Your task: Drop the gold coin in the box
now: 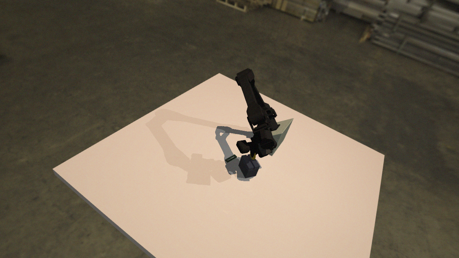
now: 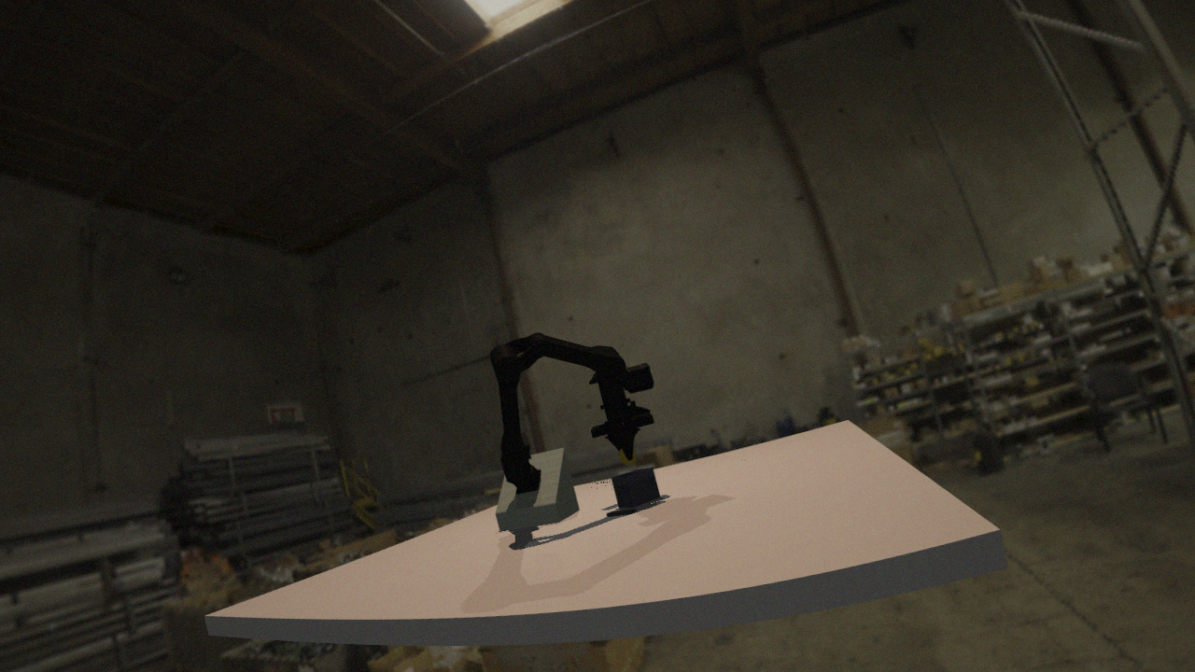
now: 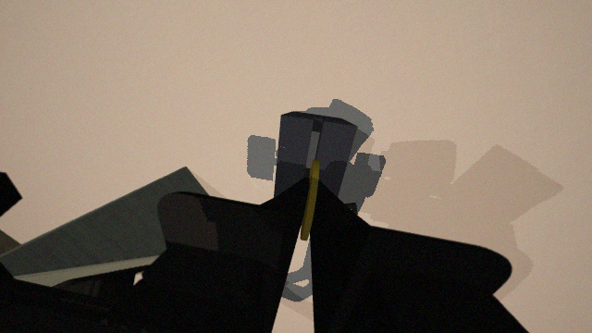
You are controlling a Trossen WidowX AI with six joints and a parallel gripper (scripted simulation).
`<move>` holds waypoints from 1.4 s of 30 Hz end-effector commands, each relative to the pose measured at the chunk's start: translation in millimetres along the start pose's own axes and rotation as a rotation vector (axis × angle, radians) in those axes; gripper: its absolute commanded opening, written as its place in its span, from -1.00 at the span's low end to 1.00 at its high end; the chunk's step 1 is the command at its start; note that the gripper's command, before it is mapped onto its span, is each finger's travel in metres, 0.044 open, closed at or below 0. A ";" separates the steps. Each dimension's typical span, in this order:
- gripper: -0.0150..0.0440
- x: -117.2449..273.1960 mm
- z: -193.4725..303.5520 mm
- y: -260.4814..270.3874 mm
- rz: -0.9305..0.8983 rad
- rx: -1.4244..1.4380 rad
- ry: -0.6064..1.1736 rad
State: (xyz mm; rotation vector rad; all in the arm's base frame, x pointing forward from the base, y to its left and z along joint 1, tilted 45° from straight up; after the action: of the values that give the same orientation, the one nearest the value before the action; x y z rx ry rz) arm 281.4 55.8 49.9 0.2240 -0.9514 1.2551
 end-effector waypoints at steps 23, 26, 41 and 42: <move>-0.49 -9.9 0.9 1.9 0.000 0.011 0.001; -0.49 -11.0 0.6 1.9 0.000 0.011 0.001; -0.49 -16.5 1.7 2.6 0.000 0.012 0.001; -0.49 -16.9 1.7 2.5 0.000 0.012 0.001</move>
State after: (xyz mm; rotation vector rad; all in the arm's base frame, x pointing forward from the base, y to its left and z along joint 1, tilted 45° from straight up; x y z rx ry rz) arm 280.5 46.0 39.8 0.2305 -0.9541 1.2569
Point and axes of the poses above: the point midway between the two fingers, 35 mm back from their tips, its own x axis back along the fingers, its own y axis across the jaws, z = x × y, the point moved 4 cm from there along x, back along the fingers, and after that the axes turned 8 degrees about x, right-handed, at the moved point
